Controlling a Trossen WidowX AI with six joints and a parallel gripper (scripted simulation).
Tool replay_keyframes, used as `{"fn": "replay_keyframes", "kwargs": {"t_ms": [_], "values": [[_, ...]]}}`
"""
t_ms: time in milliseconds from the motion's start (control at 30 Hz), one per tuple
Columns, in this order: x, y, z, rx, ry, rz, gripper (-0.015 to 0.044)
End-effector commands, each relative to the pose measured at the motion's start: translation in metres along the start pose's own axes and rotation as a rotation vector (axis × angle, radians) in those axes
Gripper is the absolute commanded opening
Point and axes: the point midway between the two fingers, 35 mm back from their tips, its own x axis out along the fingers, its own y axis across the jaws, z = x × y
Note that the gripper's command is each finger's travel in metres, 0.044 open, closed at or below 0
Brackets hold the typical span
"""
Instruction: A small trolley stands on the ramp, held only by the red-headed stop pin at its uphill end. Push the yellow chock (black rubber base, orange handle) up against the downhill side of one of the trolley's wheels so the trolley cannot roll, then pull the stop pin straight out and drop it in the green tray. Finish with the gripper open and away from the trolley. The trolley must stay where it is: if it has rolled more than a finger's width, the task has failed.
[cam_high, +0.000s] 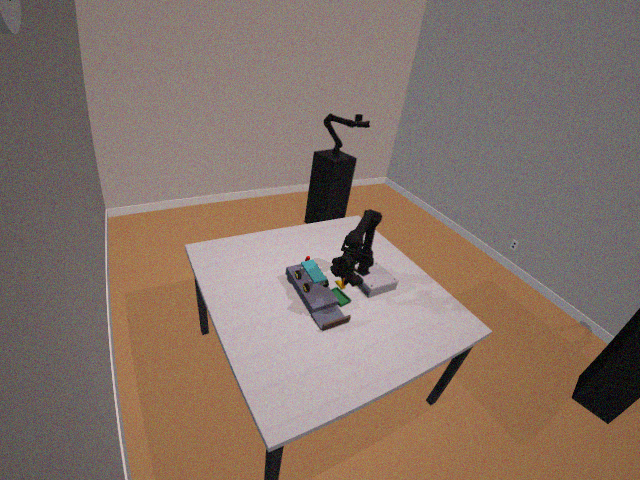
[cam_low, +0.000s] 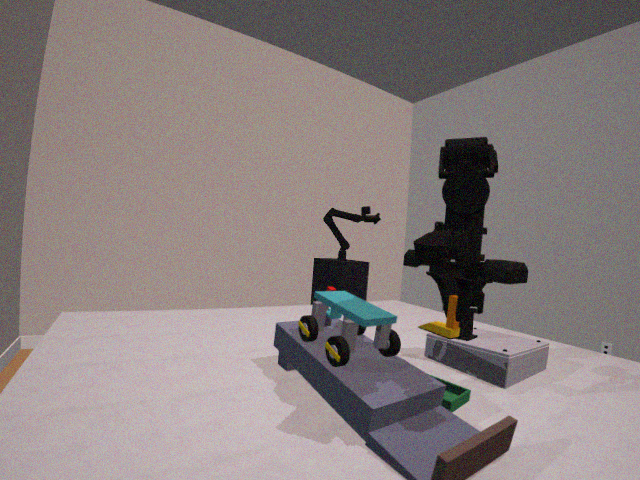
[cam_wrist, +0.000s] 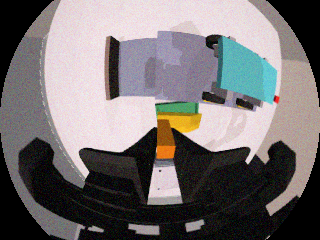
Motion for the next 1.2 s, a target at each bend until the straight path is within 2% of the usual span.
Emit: {"fn": "replay_keyframes", "kwargs": {"t_ms": [0,667,1167], "values": [[-0.001,0.005,0.003,0.004,-0.007,-0.063,0.0000],[0.005,0.009,0.033,0.004,-0.010,-0.078,0.0000],[0.042,0.008,0.033,0.004,-0.010,-0.078,0.0000]]}}
